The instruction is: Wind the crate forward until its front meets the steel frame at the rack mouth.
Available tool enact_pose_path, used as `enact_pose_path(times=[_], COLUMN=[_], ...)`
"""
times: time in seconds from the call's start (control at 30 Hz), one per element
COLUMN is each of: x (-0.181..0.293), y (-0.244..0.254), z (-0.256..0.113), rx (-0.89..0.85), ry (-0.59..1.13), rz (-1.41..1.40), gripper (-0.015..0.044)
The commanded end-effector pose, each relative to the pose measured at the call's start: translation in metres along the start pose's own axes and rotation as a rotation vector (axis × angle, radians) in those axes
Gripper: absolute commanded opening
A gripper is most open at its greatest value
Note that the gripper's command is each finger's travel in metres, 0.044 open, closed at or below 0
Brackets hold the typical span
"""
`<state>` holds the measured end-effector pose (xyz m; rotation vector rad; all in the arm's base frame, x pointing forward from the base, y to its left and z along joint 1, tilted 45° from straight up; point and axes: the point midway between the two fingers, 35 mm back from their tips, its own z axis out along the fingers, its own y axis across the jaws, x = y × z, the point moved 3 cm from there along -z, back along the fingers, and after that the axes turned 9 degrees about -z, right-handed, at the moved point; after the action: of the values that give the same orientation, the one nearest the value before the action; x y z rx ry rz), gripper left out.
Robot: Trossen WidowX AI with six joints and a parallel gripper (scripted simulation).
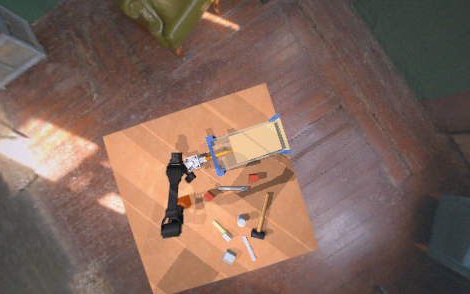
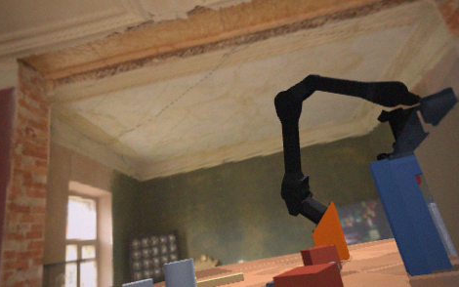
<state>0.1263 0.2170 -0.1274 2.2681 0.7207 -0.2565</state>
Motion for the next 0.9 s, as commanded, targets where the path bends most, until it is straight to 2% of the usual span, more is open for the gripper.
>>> enact_pose_path(times=[0.0,0.13,0.37,0.77,0.87], x=[0.000,0.003,-0.008,-0.007,-0.007], y=[0.000,-0.002,-0.001,-0.001,-0.001], z=[-0.002,-0.034,-0.127,-0.127,-0.127], rx=[-0.005,-0.004,-0.001,-0.005,-0.005], ry=[0.000,0.013,0.047,0.049,0.049], rz=[0.001,0.000,-0.002,-0.006,-0.006], gripper=[0.0440,0.0440,0.0440,0.0440,0.0361])
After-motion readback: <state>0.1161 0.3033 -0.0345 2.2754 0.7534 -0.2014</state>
